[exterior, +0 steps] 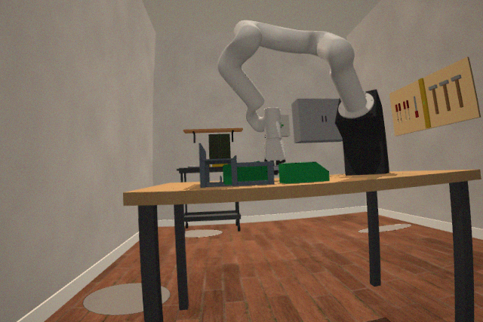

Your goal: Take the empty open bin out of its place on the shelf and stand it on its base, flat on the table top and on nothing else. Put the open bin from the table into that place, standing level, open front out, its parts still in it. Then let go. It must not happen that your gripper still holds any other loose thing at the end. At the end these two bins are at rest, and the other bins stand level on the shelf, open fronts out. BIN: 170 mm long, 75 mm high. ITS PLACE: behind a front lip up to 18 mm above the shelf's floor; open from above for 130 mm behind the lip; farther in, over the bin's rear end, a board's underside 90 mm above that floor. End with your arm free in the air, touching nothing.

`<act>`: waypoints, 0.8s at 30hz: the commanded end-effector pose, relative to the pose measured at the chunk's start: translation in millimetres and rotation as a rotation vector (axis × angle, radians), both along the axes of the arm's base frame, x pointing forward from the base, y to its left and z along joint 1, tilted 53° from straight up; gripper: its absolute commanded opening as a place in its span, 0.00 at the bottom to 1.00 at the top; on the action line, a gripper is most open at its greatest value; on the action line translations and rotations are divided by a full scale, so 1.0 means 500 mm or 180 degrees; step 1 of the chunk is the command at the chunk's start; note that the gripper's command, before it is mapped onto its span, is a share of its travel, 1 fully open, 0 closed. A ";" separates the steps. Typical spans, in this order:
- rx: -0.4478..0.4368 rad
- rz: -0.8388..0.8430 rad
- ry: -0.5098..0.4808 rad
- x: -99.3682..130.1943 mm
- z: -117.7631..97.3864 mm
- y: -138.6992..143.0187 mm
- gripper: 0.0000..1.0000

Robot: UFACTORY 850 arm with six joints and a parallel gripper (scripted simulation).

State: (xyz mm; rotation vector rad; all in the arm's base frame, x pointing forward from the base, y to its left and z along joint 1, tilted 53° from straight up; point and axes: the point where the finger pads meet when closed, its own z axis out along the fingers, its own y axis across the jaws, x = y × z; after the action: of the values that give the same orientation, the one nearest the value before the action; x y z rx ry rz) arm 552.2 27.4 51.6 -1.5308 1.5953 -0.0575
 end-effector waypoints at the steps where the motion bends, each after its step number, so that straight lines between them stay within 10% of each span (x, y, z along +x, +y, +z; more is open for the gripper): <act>1: 0.0000 -0.0002 -0.0001 0.000 0.000 -0.001 0.00; 24: -0.0001 -0.0002 -0.0001 0.016 0.013 -0.006 0.00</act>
State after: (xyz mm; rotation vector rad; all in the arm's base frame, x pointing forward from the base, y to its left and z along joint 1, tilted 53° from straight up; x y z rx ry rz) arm 557.4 25.7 55.6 -1.5308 1.5957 -0.0573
